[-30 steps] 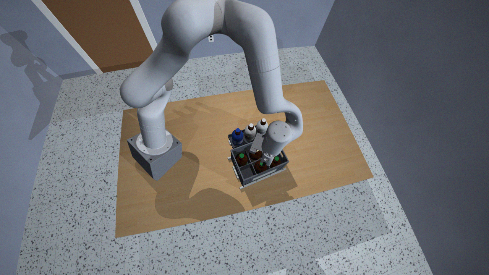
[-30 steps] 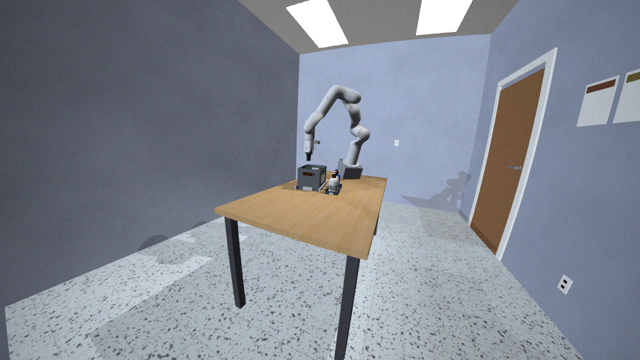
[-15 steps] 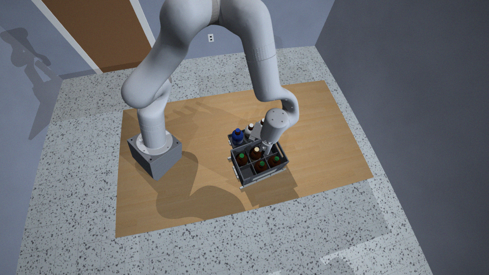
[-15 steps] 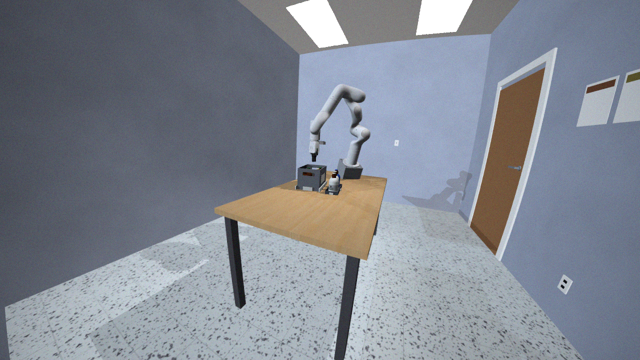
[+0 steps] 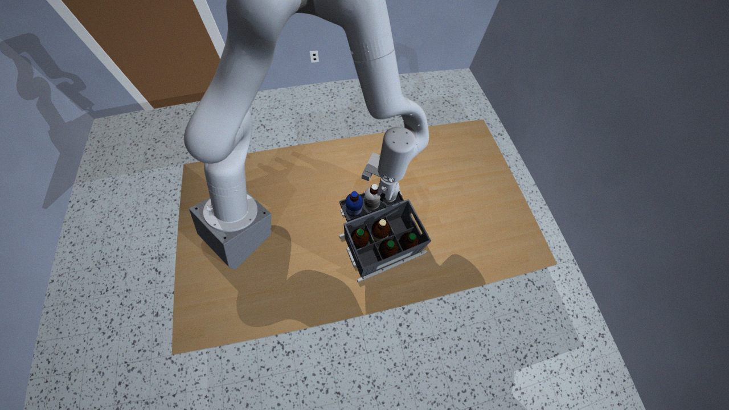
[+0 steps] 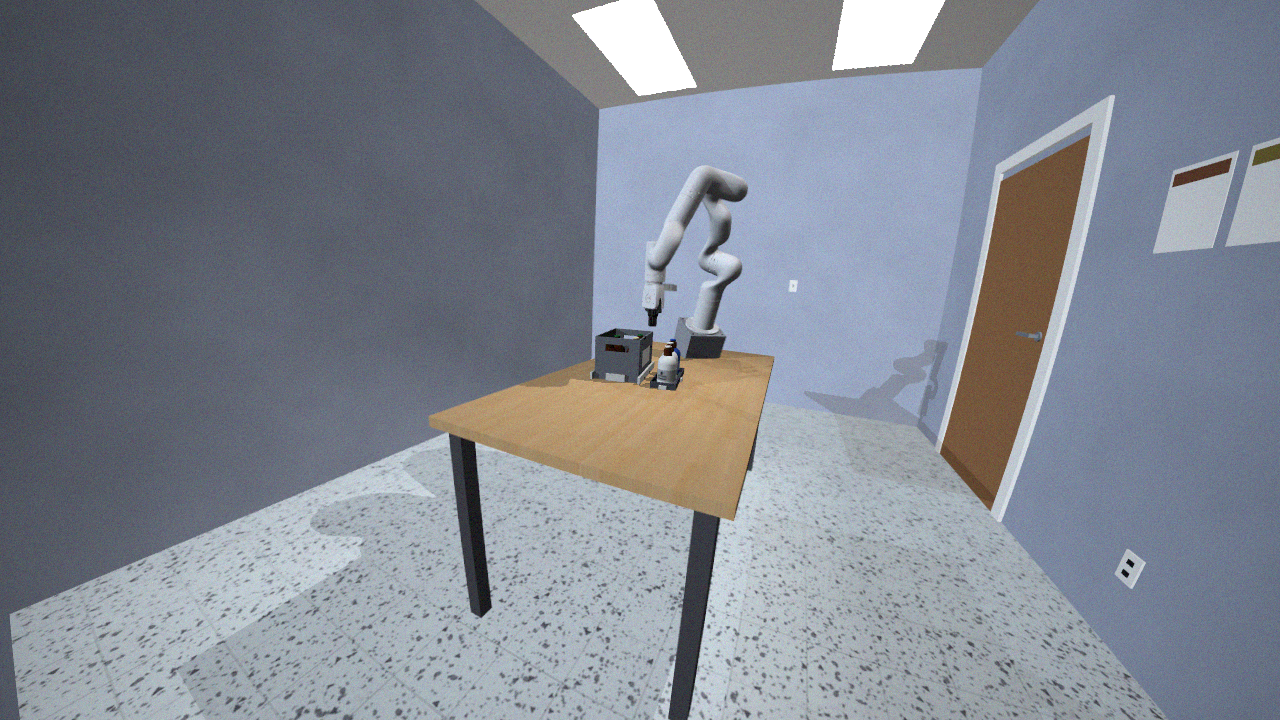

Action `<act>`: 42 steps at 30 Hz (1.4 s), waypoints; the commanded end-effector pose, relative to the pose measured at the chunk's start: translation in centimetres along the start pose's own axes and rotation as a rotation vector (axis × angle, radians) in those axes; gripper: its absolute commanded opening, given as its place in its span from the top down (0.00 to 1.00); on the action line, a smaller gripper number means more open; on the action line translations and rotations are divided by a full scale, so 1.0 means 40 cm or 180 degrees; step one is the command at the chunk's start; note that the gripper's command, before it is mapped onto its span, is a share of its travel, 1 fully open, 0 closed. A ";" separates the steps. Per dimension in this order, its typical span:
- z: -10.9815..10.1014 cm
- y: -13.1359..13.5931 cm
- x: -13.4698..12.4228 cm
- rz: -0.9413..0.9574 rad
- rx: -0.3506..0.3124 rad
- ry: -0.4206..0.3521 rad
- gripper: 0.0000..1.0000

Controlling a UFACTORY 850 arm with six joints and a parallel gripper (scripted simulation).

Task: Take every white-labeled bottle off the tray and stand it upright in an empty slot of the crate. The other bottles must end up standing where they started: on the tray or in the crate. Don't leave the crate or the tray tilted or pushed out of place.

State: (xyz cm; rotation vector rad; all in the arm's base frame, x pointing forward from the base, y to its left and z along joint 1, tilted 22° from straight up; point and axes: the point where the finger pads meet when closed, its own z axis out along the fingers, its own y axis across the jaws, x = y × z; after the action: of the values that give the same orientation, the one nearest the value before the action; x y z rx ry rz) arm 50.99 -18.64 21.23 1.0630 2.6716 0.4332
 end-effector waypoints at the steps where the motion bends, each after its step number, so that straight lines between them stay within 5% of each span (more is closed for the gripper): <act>1: -0.004 0.077 0.070 0.0012 0.0006 -0.0013 1.00; 10: -0.006 0.142 0.149 0.0021 -0.0005 -0.0013 1.00; 11: -0.006 0.142 0.149 0.0021 -0.0005 -0.0013 0.34; 42: -0.006 0.142 0.149 0.0021 -0.0005 -0.0013 0.34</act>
State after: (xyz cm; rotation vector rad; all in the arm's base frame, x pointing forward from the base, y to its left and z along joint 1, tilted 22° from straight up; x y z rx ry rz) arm 50.18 -10.56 22.74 1.0724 2.6665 0.4338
